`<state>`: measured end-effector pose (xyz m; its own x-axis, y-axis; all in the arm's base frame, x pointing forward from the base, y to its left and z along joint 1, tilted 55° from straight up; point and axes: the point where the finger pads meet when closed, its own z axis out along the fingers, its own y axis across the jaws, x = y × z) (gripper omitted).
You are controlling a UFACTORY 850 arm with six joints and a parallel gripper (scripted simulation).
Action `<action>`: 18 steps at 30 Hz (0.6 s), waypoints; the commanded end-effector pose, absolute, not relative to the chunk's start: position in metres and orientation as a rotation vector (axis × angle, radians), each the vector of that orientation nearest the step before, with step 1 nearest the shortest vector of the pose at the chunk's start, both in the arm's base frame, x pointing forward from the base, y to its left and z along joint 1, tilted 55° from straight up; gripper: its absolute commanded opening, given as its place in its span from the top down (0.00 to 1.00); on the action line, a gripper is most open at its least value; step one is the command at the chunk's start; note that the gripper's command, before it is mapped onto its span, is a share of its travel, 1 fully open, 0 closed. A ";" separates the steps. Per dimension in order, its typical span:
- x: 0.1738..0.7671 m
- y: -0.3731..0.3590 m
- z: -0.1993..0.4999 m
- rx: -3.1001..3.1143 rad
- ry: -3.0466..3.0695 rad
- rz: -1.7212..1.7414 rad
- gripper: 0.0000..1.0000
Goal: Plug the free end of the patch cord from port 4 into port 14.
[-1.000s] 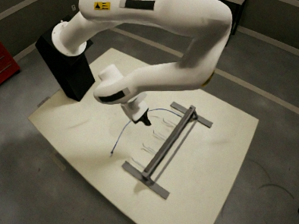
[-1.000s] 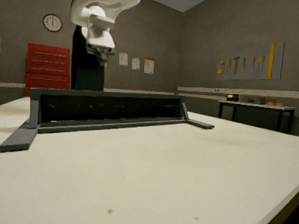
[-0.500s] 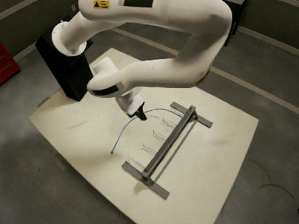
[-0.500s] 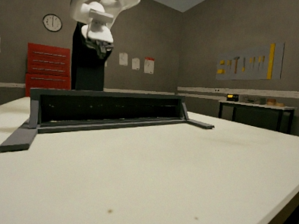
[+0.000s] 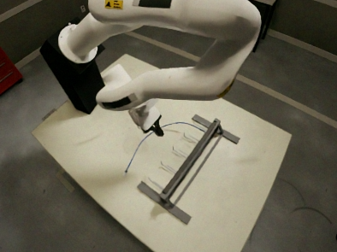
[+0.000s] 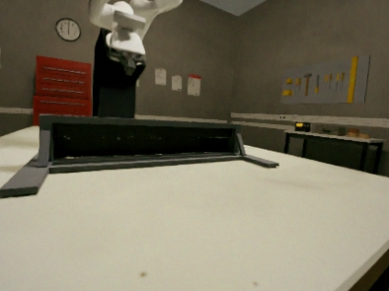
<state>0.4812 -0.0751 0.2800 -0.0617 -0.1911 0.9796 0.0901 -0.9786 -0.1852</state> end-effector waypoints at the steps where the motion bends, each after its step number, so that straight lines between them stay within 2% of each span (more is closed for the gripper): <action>1: 0.482 -0.085 0.278 -2.008 0.110 -2.155 1.00; 18: 0.488 -0.154 0.265 -2.008 0.110 -2.155 1.00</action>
<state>0.4861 -0.1403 0.2677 -0.0619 -0.1906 0.9797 0.0857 -0.9790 -0.1851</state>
